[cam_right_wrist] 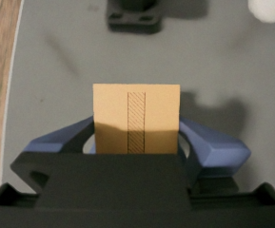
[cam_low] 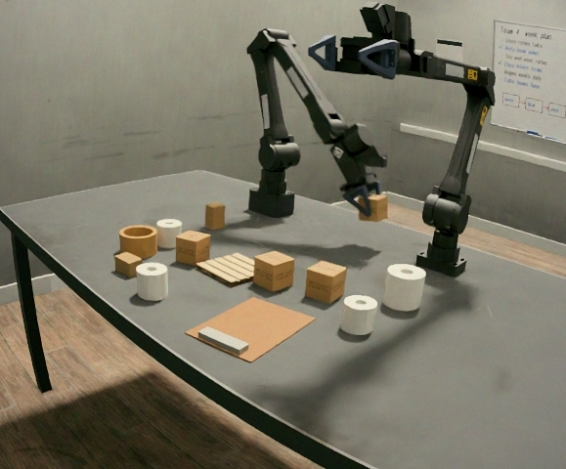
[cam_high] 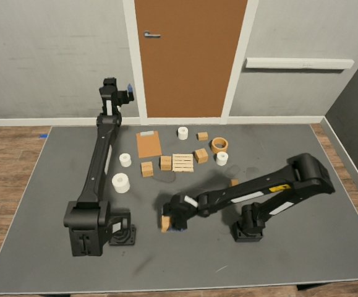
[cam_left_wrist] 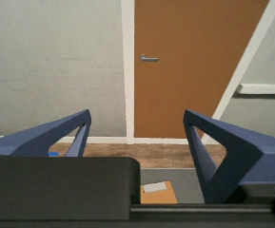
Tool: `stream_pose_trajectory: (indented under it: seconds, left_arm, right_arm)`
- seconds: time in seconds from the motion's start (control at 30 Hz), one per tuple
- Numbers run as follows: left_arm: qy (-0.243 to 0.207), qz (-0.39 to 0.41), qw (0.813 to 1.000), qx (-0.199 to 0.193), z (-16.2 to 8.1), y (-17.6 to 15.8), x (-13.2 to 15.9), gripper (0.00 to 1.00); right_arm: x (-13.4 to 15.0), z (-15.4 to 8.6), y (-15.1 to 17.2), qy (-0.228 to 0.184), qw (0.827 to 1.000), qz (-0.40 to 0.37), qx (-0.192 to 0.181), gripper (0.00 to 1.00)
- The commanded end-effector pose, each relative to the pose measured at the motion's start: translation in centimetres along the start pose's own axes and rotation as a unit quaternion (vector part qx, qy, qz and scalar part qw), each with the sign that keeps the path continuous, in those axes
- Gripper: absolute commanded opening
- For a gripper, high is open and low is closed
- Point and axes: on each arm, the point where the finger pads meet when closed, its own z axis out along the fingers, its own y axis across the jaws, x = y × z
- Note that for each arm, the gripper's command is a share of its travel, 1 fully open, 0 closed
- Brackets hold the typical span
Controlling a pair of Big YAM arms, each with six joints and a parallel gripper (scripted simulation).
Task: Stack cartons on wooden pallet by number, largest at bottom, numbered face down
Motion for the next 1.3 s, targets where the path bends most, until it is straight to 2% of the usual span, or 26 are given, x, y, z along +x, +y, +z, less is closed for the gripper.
stream_pose_trajectory:
  seconds: [0.0, 0.2, 0.33, 0.53, 0.57, 1.0, 1.03, 1.27]
  left_arm:
    - [-0.051, 0.01, 0.999, -0.006, -0.2, 0.5, -5.3, 1.0]
    - [-0.051, 0.01, 0.999, -0.006, -0.2, 0.5, -5.3, 1.0]
    - [-0.051, 0.01, 0.999, -0.006, -0.2, 0.5, -5.3, 1.0]
    - [-0.051, 0.01, 0.999, -0.006, -0.2, 0.5, -5.3, 1.0]
    - [-0.031, 0.01, 0.999, -0.001, -0.2, 0.1, -3.2, 1.0]
    - [-0.031, 0.01, 0.999, -0.001, -0.2, 0.1, -3.2, 1.0]
    - [-0.031, 0.01, 0.999, -0.001, -0.2, 0.1, -3.2, 1.0]
    - [-0.031, 0.01, 0.999, -0.001, -0.2, 0.1, -3.2, 1.0]
  right_arm:
    - [-3.9, 0.9, 0.2, -0.003, 1.0, 0.029, 0.008, 0.55]
    - [-3.3, 3.8, 3.1, 0.051, 0.998, 0.018, 0.011, 0.55]
    - [-3.2, 4.6, 3.8, 0.065, 0.998, 0.011, 0.012, 0.55]
    - [-3.7, 4.2, 3.4, 0.058, 0.998, 0.007, 0.014, 0.55]
    - [-3.7, 4.2, 3.4, 0.058, 0.998, 0.007, 0.014, 0.55]
    - [-5.0, 4.1, 3.2, 0.058, 0.998, 0.007, 0.012, 0.55]
    - [-3.7, 4.6, 3.2, 0.062, 0.998, 0.007, 0.013, 0.55]
    - [-2.6, 5.5, 3.1, 0.065, 0.998, 0.007, 0.012, 0.55]
